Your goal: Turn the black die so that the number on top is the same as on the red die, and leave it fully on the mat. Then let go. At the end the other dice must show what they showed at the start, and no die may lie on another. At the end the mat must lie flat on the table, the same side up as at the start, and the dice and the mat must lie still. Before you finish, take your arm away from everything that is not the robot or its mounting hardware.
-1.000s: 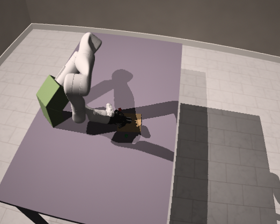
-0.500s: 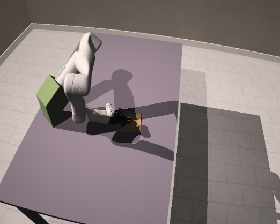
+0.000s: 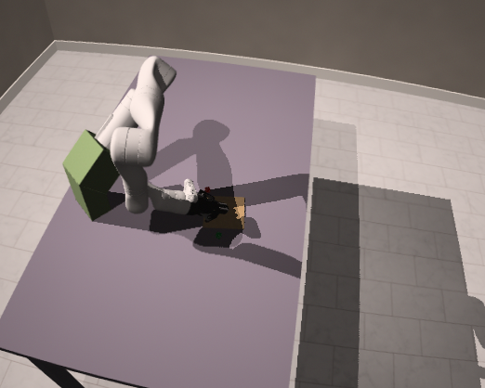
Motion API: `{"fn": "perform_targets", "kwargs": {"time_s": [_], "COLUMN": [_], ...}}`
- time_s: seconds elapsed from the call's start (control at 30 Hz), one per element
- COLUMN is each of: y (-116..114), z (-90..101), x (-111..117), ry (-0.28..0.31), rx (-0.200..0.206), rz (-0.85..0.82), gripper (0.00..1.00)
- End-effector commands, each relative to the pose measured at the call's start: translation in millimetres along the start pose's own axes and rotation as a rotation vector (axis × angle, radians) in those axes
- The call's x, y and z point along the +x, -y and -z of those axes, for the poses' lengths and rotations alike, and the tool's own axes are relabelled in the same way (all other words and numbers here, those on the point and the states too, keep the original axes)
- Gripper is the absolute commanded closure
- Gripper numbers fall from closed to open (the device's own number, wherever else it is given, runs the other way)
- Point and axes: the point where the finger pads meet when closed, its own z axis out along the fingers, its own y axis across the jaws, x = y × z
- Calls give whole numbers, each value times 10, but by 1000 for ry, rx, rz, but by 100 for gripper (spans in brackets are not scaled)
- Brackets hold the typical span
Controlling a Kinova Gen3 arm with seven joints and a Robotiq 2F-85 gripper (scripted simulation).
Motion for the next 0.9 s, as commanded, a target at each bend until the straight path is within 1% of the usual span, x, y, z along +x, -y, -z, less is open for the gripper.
{"fn": "perform_targets", "kwargs": {"time_s": [0.0, 0.03, 0.07, 0.2, 0.23, 0.3, 0.33, 0.4, 0.43, 0.87], "y": [-4, -4, -4, -4, -4, -4, -4, -4, -4, -4], "z": [1, 1, 1, 1, 1, 1, 1, 1, 1, 1], "x": [6, 6, 6, 6, 6, 6, 6, 6, 6, 6], "ry": [-1, -1, -1, -1, -1, -1, -1, -1, -1, -1], "rx": [0, 0, 0, 0, 0, 0, 0, 0, 0, 0], "rz": [1, 1, 1, 1, 1, 1, 1, 1, 1, 1], "gripper": [85, 85, 81, 81, 77, 77, 73, 73, 69, 69]}}
